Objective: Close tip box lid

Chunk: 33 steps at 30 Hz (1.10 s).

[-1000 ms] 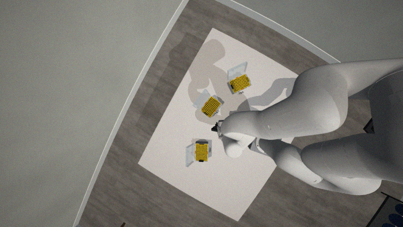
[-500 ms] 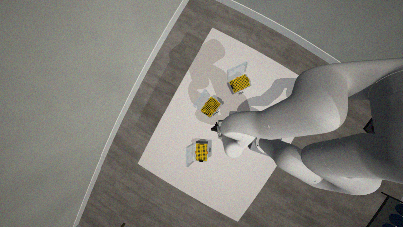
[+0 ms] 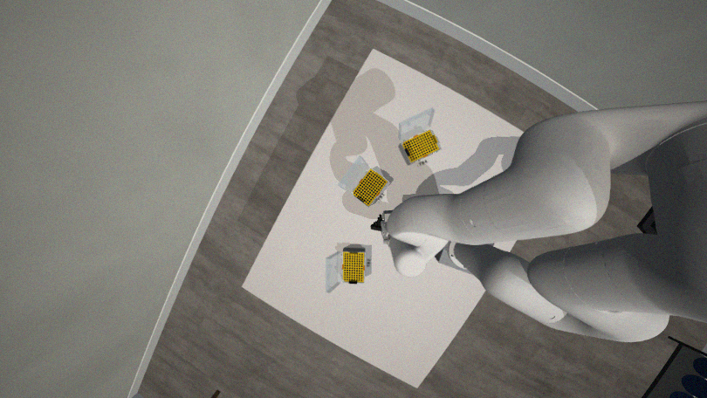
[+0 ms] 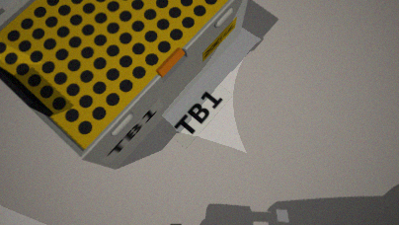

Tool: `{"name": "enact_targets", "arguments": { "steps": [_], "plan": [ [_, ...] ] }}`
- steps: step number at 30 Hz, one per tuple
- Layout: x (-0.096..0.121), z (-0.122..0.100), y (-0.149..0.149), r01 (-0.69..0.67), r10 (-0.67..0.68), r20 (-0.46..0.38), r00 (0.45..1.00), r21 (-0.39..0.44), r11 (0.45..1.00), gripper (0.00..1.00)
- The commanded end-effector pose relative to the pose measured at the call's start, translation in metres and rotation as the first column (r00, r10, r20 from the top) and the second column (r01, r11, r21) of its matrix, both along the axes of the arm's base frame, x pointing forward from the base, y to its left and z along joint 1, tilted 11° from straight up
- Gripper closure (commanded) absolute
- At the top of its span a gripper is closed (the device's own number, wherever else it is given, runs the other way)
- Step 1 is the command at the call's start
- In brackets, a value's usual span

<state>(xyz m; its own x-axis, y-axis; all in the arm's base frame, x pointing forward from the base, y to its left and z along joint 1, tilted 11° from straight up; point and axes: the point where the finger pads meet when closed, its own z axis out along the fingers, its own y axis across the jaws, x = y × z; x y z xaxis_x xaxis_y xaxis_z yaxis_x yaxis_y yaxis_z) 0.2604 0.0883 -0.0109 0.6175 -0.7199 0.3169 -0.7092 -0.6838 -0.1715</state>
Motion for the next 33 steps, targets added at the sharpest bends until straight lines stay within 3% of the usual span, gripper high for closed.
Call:
{"name": "enact_targets", "arguments": {
  "steps": [1,6,21,23,33],
  "plan": [
    [0.000,0.000,0.000,0.000,0.000,0.001,1.000,0.000,1.000,0.00],
    [0.000,0.005,0.000,0.000,0.000,0.001,1.000,0.000,1.000,0.00],
    [-0.013,0.079,-0.006,0.000,0.000,0.002,1.000,0.001,1.000,0.00],
    [-0.013,0.079,-0.006,0.000,0.000,0.002,1.000,0.001,1.000,0.00],
    [-0.020,0.126,-0.009,0.000,0.000,0.002,1.000,0.001,1.000,0.00]
  ]
}}
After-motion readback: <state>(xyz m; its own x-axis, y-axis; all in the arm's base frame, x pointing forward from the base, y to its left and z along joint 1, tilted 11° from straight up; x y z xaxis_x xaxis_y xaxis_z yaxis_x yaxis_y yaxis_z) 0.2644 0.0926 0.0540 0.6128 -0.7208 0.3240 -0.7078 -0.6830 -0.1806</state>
